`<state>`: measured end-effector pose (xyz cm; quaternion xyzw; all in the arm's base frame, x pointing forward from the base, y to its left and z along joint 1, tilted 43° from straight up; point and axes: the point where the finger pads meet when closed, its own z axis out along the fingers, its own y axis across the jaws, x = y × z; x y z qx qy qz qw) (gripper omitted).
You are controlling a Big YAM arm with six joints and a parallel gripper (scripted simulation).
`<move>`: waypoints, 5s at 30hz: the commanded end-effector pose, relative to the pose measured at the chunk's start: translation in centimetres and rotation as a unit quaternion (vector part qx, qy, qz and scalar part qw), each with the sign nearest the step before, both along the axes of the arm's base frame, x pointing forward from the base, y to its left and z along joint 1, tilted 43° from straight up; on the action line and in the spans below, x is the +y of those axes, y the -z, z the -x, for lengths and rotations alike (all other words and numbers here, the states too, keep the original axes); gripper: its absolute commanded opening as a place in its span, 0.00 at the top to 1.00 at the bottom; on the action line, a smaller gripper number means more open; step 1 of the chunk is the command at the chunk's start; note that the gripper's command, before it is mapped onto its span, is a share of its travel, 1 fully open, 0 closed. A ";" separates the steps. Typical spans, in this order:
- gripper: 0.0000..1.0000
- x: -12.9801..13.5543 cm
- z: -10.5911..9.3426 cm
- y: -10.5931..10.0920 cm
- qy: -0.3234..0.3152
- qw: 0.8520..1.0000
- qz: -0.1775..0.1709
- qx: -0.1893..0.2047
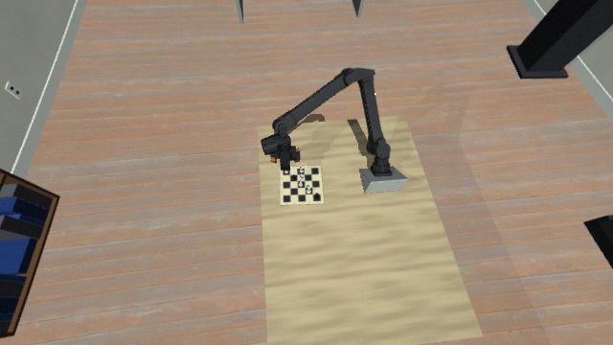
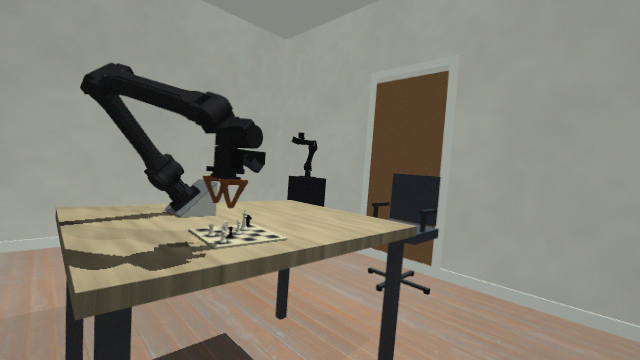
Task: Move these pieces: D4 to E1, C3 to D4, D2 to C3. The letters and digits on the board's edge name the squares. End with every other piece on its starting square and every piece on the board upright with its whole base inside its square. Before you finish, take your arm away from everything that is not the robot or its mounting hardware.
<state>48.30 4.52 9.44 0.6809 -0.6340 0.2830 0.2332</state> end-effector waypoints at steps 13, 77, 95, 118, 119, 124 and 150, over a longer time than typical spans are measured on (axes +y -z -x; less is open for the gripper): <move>0.65 6.3 5.6 4.7 -0.031 0.999 -0.006 0.014; 0.65 3.7 7.0 7.7 -0.039 0.999 0.004 0.038; 0.65 2.2 6.9 9.3 -0.039 0.998 0.004 0.038; 0.65 2.0 6.6 9.5 -0.038 0.999 0.003 0.036; 0.65 2.0 6.6 9.5 -0.038 0.999 0.003 0.036; 0.65 2.0 6.6 9.5 -0.038 0.999 0.003 0.036; 0.65 2.0 6.6 9.5 -0.038 0.999 0.003 0.036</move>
